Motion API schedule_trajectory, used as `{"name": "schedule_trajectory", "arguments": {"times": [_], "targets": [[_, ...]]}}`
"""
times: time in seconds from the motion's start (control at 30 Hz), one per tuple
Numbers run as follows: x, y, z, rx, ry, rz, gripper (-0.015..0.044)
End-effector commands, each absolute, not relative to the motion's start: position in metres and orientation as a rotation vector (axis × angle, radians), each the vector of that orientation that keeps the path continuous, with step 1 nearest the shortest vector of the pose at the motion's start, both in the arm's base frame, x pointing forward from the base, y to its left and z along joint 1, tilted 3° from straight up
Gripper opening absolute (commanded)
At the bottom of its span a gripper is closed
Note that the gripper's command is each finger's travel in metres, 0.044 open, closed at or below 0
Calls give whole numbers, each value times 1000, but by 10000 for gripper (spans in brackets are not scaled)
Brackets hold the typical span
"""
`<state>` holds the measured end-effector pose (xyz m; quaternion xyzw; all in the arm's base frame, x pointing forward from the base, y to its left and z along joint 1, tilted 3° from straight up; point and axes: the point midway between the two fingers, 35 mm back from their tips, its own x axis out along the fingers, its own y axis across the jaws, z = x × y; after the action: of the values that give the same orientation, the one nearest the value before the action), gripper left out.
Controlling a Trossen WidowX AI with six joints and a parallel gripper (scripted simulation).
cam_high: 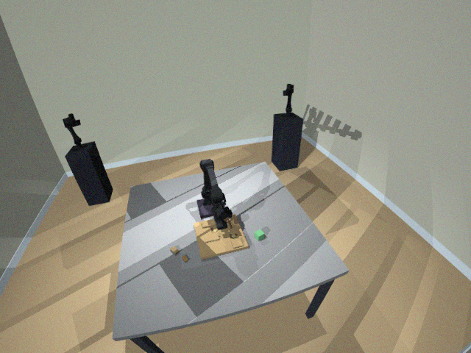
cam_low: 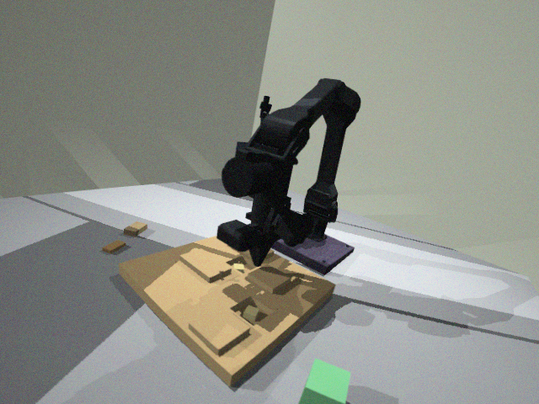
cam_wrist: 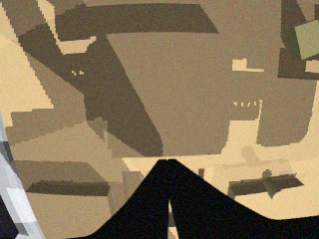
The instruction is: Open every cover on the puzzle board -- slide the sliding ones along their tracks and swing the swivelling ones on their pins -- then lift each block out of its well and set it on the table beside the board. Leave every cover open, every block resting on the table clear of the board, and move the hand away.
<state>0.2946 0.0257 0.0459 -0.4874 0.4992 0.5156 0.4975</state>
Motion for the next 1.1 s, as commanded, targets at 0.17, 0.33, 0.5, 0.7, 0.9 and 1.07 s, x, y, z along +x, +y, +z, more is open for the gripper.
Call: {"name": "schedule_trajectory", "arguments": {"times": [0.17, 0.33, 0.5, 0.7, 0.9, 1.07], "targets": [[297, 28, 59, -1174, 1201, 1242, 0], [297, 28, 66, -1174, 1201, 1242, 0], [296, 29, 72, -1174, 1201, 1242, 0], [296, 29, 80, -1174, 1201, 1242, 0], [287, 23, 80, -987, 1326, 1053, 0], [272, 15, 84, -590, 1498, 649, 0]]}}
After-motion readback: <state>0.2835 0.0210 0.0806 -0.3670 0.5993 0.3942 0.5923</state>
